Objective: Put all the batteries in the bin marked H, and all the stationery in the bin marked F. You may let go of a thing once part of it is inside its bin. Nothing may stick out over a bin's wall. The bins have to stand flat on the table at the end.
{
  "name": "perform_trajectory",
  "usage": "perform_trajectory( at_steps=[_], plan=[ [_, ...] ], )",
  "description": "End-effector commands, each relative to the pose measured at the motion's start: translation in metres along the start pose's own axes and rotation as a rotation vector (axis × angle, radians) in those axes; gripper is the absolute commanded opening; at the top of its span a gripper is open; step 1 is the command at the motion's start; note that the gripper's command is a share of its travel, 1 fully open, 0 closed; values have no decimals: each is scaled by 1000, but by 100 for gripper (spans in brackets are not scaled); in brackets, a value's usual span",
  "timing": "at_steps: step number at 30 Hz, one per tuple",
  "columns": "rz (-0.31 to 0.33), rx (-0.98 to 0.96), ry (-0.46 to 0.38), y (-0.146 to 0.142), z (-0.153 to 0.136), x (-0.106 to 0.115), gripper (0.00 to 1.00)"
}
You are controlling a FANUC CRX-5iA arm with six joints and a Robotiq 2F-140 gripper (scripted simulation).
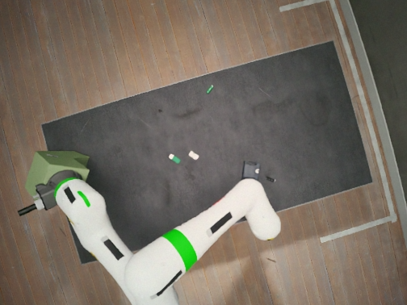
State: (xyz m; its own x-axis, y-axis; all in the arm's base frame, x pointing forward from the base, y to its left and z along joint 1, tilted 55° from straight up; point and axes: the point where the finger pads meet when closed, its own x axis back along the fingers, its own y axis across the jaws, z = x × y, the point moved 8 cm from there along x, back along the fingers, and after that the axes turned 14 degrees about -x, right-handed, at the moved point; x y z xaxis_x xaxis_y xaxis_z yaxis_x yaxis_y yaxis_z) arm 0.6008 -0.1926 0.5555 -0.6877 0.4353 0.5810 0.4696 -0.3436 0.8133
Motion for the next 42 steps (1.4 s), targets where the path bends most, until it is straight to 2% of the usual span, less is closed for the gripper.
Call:
perform_trajectory(
  at_steps=[1,23,37,38,42],
  plan=[
    [0,0,0,0,0,-6,15],
    [0,0,0,0,0,-45,15],
    [0,0,0,0,0,-45,15],
    [0,0,0,0,0,-45,26],
    [0,0,0,0,0,-45,26]
  ],
)
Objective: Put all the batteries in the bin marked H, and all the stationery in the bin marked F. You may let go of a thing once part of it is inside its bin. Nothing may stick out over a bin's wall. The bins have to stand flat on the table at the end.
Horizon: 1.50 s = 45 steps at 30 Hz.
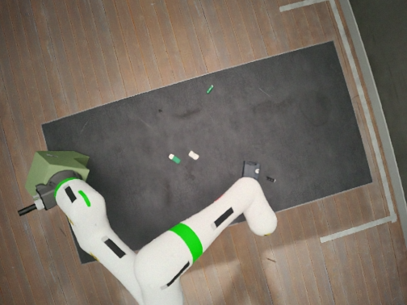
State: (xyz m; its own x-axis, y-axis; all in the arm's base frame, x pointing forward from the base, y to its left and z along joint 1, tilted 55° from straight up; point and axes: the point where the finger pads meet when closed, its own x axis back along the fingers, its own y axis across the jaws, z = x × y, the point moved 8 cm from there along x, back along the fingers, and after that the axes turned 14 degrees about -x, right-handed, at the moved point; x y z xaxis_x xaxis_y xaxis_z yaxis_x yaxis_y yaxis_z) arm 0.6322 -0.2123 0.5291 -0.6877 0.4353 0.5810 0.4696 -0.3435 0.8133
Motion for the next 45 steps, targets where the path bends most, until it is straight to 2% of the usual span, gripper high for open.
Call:
perform_trajectory(
  at_steps=[1,13,24,36,39,45],
  plan=[
    [0,0,0,0,0,0,26],
    [0,0,0,0,0,0,26],
    [0,0,0,0,0,12,26],
    [0,0,0,0,0,28,26],
    [0,0,0,0,0,43,26],
    [0,0,0,0,0,52,26]
  ],
)
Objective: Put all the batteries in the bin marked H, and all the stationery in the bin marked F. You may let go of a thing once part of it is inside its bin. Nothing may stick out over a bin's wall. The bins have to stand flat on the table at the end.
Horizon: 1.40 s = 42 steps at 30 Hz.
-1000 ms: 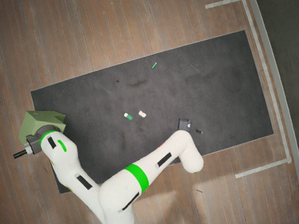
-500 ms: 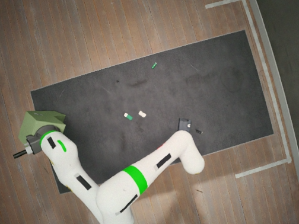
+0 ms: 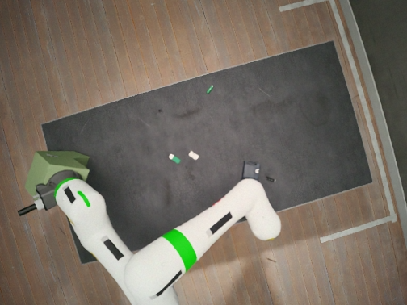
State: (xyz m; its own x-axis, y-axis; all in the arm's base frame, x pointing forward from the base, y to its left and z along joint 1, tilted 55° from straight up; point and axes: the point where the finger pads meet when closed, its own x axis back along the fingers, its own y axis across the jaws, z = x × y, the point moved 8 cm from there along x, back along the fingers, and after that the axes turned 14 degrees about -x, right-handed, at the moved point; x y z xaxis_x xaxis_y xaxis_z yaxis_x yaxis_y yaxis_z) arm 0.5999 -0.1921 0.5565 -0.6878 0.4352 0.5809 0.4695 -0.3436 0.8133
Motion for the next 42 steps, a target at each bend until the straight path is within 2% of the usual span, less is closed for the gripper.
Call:
perform_trajectory(
  at_steps=[1,5,6,11,13,14,28,30,32,42],
  plan=[
    [0,0,0,0,0,5,26],
    [0,0,0,0,0,5,26],
    [0,50,0,-9,2,5,31],
    [1,236,0,-50,8,5,31],
    [1,236,0,-50,8,5,31],
    [1,319,0,-58,9,6,31],
    [21,712,1,-172,26,7,31],
    [21,712,1,-172,26,7,31],
    [25,821,3,-188,29,7,31],
    [4,1108,1,-272,40,8,31]
  ],
)
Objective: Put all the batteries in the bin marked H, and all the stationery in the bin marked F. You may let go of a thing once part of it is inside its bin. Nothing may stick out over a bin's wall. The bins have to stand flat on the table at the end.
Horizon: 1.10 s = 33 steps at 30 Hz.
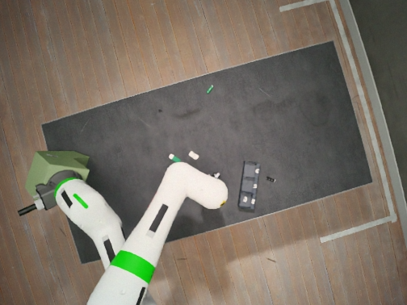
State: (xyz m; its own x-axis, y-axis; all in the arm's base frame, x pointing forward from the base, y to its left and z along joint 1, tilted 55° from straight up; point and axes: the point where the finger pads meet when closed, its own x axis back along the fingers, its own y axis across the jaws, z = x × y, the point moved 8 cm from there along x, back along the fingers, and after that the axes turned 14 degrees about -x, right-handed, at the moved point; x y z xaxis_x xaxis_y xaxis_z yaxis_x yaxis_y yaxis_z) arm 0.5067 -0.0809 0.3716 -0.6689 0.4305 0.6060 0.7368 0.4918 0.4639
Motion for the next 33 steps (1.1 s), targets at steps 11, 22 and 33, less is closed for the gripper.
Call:
perform_trajectory(
  at_steps=[11,22,33],
  plan=[
    [-22,148,-24,-50,104,1,31],
    [-22,148,-24,-83,172,0,31],
    [-22,148,-24,-98,205,-1,31]
  ],
)
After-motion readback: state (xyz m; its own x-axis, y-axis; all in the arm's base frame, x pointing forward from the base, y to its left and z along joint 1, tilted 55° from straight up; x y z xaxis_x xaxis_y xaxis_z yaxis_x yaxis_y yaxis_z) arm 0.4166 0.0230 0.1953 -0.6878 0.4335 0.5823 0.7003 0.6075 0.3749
